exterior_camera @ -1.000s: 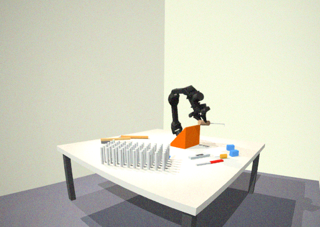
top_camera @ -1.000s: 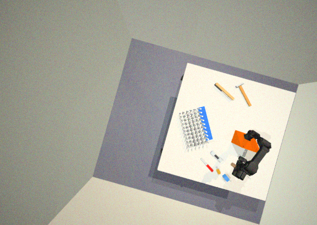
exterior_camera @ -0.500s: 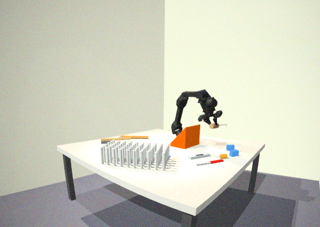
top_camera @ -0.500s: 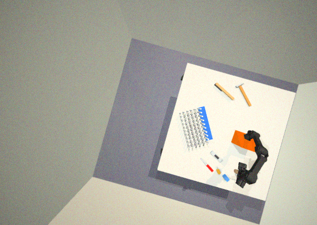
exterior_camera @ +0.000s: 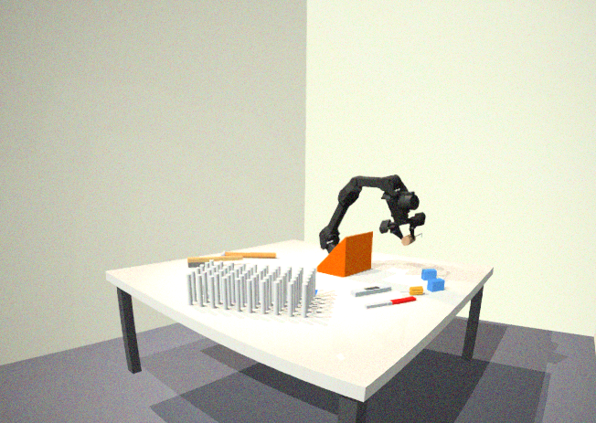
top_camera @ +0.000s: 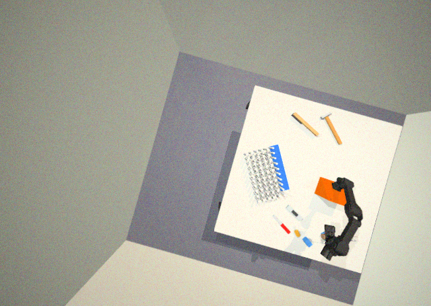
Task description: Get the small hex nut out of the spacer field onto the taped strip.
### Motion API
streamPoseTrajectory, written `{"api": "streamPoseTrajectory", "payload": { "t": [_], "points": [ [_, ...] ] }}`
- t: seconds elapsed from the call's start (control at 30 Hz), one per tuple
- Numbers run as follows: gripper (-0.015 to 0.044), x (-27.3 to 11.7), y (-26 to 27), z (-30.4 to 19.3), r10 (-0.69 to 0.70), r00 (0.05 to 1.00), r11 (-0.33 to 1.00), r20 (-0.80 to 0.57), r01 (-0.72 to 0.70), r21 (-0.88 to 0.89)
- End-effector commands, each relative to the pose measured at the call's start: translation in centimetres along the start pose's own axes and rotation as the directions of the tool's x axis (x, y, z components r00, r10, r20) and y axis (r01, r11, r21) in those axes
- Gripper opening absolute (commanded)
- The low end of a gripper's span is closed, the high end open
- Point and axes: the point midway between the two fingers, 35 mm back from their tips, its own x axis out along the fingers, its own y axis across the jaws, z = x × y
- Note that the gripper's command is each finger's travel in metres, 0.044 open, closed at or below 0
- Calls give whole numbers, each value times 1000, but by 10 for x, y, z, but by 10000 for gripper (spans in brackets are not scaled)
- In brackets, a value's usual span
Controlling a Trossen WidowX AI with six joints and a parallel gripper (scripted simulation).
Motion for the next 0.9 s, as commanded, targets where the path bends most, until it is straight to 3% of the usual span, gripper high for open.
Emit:
{"api": "streamPoseTrajectory", "payload": {
  "t": [0.0, 0.87],
  "points": [
    [0, -2, -2, 1, -12, 1000, 1000, 9, 13, -11],
    [0, 14, -1, -11, -13, 1000, 1000, 9, 13, -11]
  ]
}}
